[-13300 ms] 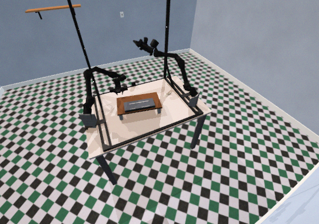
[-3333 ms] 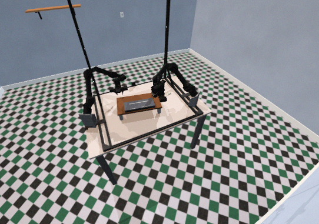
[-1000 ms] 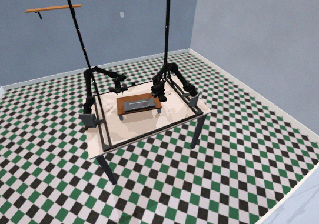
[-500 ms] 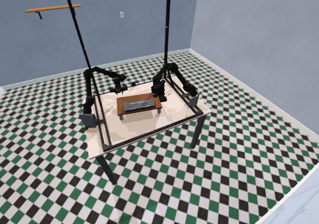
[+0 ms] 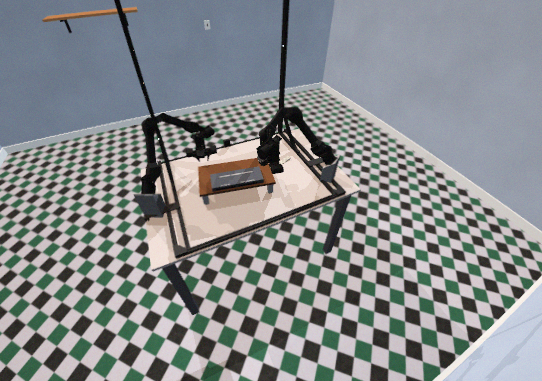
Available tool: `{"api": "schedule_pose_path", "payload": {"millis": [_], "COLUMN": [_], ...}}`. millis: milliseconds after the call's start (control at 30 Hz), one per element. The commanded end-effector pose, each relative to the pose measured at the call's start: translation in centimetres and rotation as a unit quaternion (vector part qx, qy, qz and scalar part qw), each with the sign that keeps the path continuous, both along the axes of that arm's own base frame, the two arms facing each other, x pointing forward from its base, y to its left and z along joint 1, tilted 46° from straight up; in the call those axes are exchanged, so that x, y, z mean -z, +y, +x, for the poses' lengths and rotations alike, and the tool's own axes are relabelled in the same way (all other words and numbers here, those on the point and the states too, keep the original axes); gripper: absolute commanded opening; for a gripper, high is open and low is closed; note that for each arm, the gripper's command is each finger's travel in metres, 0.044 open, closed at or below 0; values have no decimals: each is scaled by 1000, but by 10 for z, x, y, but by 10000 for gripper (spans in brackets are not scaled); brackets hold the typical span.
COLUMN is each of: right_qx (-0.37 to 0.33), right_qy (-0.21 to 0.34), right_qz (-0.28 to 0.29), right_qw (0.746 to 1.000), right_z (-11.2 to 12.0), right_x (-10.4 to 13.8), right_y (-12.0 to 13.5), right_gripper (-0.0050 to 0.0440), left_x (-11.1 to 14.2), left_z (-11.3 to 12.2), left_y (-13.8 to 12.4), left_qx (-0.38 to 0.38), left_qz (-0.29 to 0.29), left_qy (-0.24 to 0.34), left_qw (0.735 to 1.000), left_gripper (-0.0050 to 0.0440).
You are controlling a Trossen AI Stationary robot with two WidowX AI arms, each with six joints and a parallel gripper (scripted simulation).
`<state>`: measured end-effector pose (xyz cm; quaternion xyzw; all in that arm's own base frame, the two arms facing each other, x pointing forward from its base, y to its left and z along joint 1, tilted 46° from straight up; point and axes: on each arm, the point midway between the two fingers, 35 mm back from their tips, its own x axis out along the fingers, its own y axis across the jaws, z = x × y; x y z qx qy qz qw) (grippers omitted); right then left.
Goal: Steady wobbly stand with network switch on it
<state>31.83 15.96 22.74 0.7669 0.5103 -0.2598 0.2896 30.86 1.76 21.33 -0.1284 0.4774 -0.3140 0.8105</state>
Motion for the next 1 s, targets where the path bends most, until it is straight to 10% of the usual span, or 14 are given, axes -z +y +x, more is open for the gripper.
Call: {"api": "schedule_pose_path", "payload": {"millis": [0,433,800,967], "right_qx": [0,0,0,0], "right_qy": [0,0,0,0], "right_qz": [0,0,0,0], "right_qw": [1000,1000,1000,1000], "right_z": [0,0,0,0], "right_x": [0,0,0,0], "right_y": [0,0,0,0], "right_gripper": [241,241,241,241], "left_x": [0,0,-92,-92], "left_z": [0,0,74,74], "left_y": [0,0,54,54], "left_qx": [2,2,-84,-84], "left_qz": [-1,-1,166,166], "left_qy": [-1,-1,-241,-241], "left_qw": [1000,1000,953,953], "left_gripper": [0,0,0,0]}}
